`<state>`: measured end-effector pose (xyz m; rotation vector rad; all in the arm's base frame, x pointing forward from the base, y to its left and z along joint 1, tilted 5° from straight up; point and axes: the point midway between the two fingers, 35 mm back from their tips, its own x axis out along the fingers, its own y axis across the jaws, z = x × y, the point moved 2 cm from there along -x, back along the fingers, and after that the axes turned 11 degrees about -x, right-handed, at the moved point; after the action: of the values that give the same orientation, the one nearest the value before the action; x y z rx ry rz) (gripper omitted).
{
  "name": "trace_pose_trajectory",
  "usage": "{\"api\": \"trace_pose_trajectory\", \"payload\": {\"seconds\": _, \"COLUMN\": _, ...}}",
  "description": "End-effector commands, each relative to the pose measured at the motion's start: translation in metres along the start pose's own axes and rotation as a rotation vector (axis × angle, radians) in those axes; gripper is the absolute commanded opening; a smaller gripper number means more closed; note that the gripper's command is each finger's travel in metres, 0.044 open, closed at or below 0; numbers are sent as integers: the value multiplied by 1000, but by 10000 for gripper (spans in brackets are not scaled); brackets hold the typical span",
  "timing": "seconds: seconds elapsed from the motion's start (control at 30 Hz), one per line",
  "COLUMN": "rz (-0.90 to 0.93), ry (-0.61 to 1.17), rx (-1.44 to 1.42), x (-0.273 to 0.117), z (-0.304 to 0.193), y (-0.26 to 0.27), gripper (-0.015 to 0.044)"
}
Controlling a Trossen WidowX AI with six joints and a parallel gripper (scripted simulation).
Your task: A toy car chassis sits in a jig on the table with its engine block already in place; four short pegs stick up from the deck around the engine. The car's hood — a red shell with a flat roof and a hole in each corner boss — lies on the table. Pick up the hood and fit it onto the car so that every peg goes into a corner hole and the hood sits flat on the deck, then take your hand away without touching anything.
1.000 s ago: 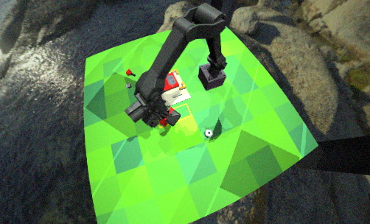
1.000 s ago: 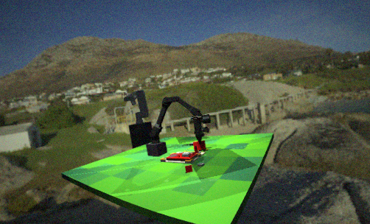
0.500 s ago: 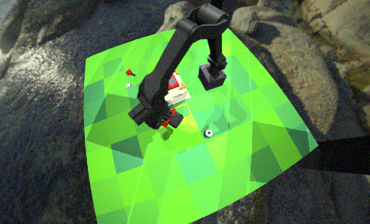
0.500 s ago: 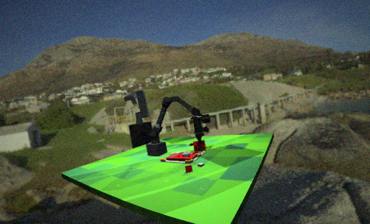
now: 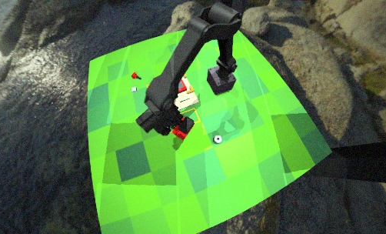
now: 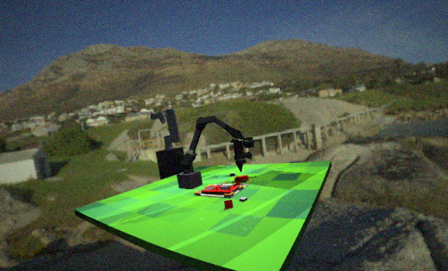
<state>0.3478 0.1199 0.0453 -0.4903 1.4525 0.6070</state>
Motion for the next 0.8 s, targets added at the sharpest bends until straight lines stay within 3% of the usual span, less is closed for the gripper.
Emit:
{"api": "trace_pose_trajectory", "payload": {"seconds": 0.0, "rz": -9, "ry": -23, "rx": 2, "x": -35, "z": 5, "y": -3, "gripper": 0}}
{"api": "trace_pose_trajectory", "payload": {"seconds": 0.17, "rz": -9, "ry": -23, "rx": 1, "x": -70, "z": 2, "y": -4, "gripper": 0}}
{"api": "trace_pose_trajectory", "payload": {"seconds": 0.77, "rz": -16, "ry": -34, "rx": 4, "x": -65, "z": 4, "y": -4, "gripper": 0}}
